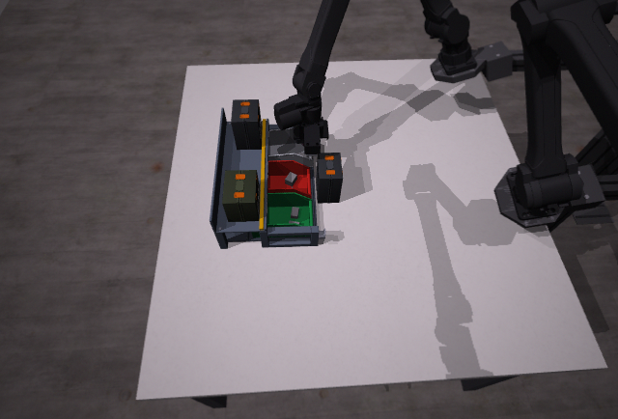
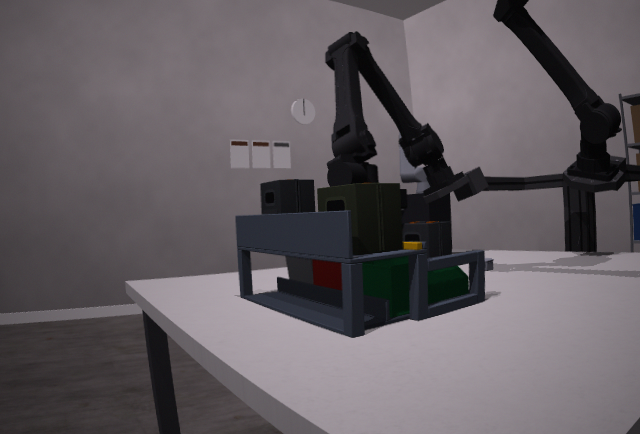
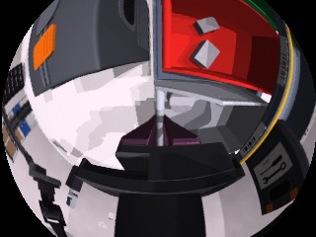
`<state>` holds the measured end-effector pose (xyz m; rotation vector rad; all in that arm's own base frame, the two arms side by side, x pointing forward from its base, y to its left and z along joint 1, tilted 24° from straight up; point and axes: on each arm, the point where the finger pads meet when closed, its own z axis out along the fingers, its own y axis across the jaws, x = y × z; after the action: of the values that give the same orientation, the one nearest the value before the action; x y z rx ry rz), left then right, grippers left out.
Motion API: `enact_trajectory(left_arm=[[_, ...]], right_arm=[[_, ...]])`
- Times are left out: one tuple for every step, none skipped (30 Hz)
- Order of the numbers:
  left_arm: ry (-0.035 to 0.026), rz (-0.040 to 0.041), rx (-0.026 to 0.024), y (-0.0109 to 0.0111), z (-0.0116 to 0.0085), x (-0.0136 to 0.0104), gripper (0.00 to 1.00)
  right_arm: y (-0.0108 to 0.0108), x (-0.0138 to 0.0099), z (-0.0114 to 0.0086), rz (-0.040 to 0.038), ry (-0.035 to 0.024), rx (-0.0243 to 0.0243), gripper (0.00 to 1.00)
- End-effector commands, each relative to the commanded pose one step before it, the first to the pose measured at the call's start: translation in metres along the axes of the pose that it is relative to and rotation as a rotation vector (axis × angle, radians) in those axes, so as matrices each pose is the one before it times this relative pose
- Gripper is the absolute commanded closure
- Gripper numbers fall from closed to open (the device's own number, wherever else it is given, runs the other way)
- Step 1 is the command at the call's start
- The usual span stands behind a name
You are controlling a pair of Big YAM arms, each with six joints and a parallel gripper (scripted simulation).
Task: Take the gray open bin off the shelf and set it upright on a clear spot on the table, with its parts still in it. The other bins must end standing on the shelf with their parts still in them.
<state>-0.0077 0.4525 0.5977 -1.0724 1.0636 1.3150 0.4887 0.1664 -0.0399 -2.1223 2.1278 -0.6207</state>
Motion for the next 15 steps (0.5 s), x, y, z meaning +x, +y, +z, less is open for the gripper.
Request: enact_trajectory(left_arm=[[-0.03667, -0.00561, -0.01359, 0.00571, -0.00376, -0.01365, 0.0], [0.0, 0.0, 0.0, 0.0, 0.0, 0.0, 0.0], [0.0, 0.0, 0.0, 0.0, 0.0, 0.0, 0.0], [0.0, 0.0, 0.0, 0.0, 0.0, 0.0, 0.0], [0.0, 0.0, 0.0, 0.0, 0.0, 0.0, 0.0], [0.0, 0.0, 0.0, 0.0, 0.0, 0.0, 0.0], [0.0, 0.0, 0.0, 0.0, 0.0, 0.0, 0.0], [0.0, 0.0, 0.0, 0.0, 0.0, 0.0, 0.0], [0.0, 0.0, 0.0, 0.0, 0.0, 0.0, 0.0], [0.0, 0.0, 0.0, 0.0, 0.0, 0.0, 0.0], [0.0, 0.0, 0.0, 0.0, 0.0, 0.0, 0.0], [0.0, 0.0, 0.0, 0.0, 0.0, 0.0, 0.0], [0.0, 0.0, 0.0, 0.0, 0.0, 0.0, 0.0], [0.0, 0.0, 0.0, 0.0, 0.0, 0.0, 0.0], [0.0, 0.0, 0.0, 0.0, 0.0, 0.0, 0.0]], right_arm=[[-0.01142, -0.00985, -0.02172, 0.01056, -0.02697, 0.05715, 1.0], [0.00118, 0.00001, 0.00001, 0.00028, -0.00005, -0.00007, 1.0], [0.00129, 0.00002, 0.00001, 0.00038, 0.00002, -0.00005, 1.0], [0.0014, 0.00003, 0.00001, 0.00041, 0.00002, -0.00005, 1.0], [0.0, 0.0, 0.0, 0.0, 0.0, 0.0, 1.0], [0.0, 0.0, 0.0, 0.0, 0.0, 0.0, 1.0], [-0.01585, -0.0055, -0.00583, 0.00519, -0.01249, 0.02722, 1.0], [0.01522, 0.00443, 0.00413, -0.00444, 0.00978, -0.02122, 1.0], [0.00566, 0.0013, 0.00122, -0.00012, 0.00277, -0.00619, 1.0], [0.00187, 0.00003, 0.00001, 0.00025, 0.00002, -0.00008, 1.0], [0.00199, 0.00002, 0.00001, 0.0, -0.00011, -0.00014, 1.0], [0.00208, 0.00007, 0.00001, 0.0, 0.00019, -0.00001, 1.0], [0.00221, 0.00001, 0.00001, 0.0, -0.00011, -0.00015, 1.0], [0.00231, 0.00002, 0.00001, 0.0, -0.00015, -0.00017, 1.0], [0.00241, 0.00003, 0.00001, 0.0, -0.00001, -0.00011, 1.0]])
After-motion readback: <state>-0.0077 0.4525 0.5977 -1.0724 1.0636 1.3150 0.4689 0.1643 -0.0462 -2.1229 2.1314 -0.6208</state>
